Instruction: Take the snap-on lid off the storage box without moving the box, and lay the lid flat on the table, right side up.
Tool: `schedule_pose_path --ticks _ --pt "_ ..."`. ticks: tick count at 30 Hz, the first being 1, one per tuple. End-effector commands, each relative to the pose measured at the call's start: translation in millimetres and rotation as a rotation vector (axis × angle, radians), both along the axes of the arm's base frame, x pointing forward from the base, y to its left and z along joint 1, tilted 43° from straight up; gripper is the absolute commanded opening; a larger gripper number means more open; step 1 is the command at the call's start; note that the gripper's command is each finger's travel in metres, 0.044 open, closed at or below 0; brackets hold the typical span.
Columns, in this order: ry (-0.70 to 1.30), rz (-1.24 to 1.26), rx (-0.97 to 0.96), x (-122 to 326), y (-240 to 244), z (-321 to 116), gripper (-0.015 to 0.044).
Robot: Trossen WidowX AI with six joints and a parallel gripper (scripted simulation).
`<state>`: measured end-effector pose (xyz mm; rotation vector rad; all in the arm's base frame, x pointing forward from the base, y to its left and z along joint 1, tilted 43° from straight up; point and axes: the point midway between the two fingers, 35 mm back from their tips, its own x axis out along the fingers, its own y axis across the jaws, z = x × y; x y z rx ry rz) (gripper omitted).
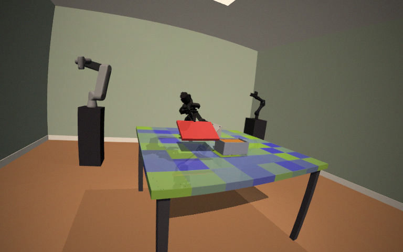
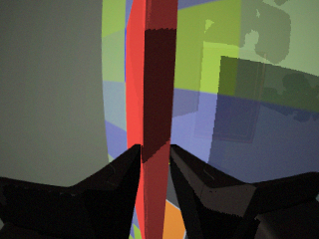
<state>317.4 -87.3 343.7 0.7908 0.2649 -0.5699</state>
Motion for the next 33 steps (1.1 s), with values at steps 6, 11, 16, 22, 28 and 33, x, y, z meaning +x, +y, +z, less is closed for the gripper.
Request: schedule_pose_path --ticks 6,11,16,22,28,33 --pt "-0.017 0.013 -0.002 -0.4 -2.6 -0.7 0.0" --pt "-0.018 0.013 -0.003 0.0 -5.3 -3.5 0.0" --pt "-0.018 0.013 -0.003 0.4 -7.9 -6.3 0.0" --pt "-0.018 0.013 -0.003 0.9 -11.1 -9.7 0.0" --pt "-0.018 0.013 -0.004 1.4 -14.3 -13.1 0.0" --pt "-0.018 0.013 -0.004 1.8 -17.0 -15.9 0.0"
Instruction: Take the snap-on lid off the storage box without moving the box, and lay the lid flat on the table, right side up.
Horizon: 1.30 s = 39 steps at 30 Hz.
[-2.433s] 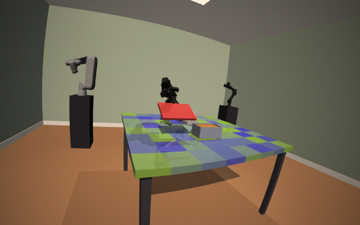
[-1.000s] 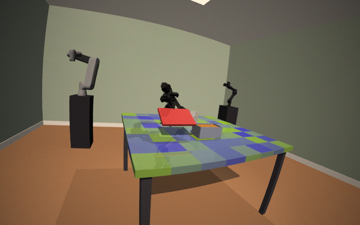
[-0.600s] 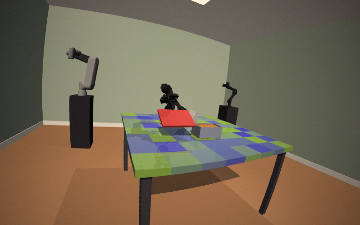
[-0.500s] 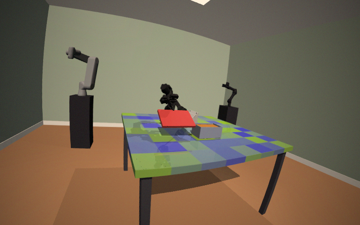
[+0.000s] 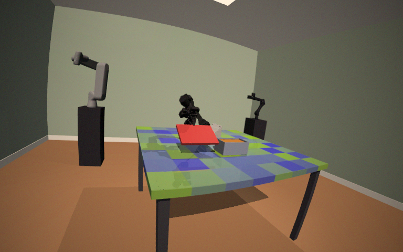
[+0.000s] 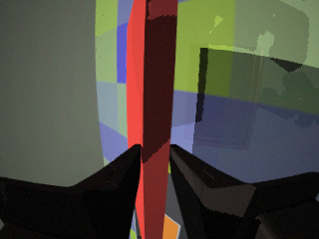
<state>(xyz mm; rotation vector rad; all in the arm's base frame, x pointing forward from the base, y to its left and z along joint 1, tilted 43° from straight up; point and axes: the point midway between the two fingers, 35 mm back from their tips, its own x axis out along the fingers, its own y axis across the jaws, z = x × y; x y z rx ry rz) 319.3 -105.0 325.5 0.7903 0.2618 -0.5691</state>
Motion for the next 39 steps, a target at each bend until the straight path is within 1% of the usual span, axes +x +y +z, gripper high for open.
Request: schedule_pose_path --ticks 1,39 --pt "-0.016 0.013 -0.003 -0.1 0.1 1.8 0.0" --pt "-0.016 0.013 -0.006 3.0 -20.2 -19.7 0.0"
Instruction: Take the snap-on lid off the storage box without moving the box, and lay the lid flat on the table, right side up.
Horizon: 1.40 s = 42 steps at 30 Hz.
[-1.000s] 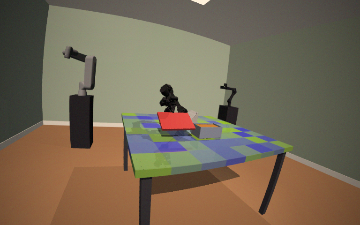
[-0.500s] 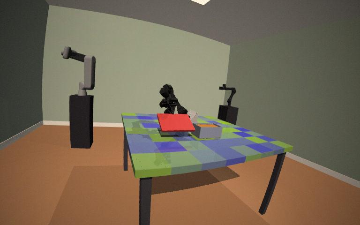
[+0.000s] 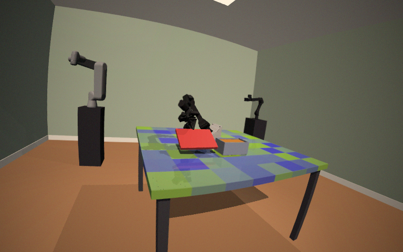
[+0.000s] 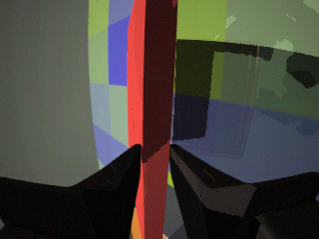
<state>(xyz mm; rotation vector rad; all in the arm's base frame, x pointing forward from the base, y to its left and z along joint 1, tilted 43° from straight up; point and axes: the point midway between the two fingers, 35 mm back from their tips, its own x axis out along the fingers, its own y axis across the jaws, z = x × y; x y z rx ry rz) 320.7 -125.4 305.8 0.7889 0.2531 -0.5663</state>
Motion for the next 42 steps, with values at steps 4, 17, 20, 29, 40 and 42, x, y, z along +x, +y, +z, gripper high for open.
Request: schedule_pose_path --ticks 4,17,20,29,40,42 --pt "-0.008 0.013 -0.002 1.9 -1.9 -2.3 0.0" --pt "-0.008 0.013 -0.003 3.0 -8.9 -9.7 0.0" --pt "-0.008 0.013 -0.003 3.3 -10.5 -11.4 0.0" --pt "-0.009 0.013 -0.004 4.0 -15.4 -16.5 0.0" --pt "-0.009 0.013 -0.005 5.0 -21.3 -22.8 0.0" --pt "-0.009 0.013 -0.005 5.1 -22.4 -23.9 0.0"
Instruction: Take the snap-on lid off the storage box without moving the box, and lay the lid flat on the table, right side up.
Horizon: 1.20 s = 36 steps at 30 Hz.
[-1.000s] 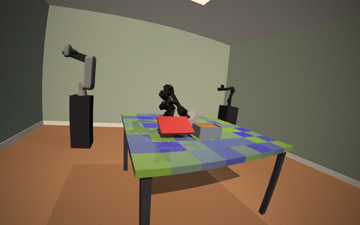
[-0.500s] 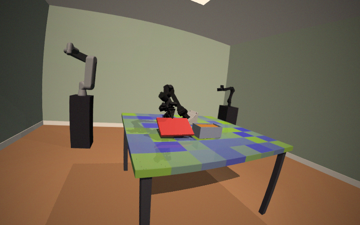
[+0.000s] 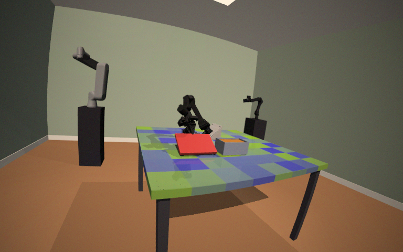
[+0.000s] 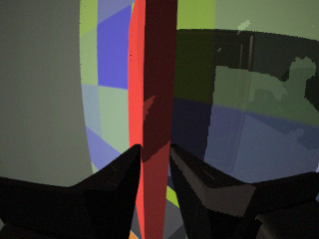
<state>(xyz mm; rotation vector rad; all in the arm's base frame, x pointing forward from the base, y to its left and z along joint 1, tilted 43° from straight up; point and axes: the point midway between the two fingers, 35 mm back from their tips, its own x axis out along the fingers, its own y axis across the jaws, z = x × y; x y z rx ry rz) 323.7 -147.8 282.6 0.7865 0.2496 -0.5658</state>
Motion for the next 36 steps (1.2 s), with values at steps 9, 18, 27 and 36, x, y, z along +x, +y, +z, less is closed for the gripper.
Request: schedule_pose_path --ticks 9,18,27,36 --pt "-0.006 0.013 -0.002 2.9 -4.8 -6.0 0.0" --pt "-0.006 0.013 -0.003 3.7 -9.7 -11.1 0.0" --pt "-0.006 0.013 -0.003 4.4 -14.6 -16.3 0.0" --pt "-0.006 0.013 -0.004 5.2 -19.5 -21.5 0.0"
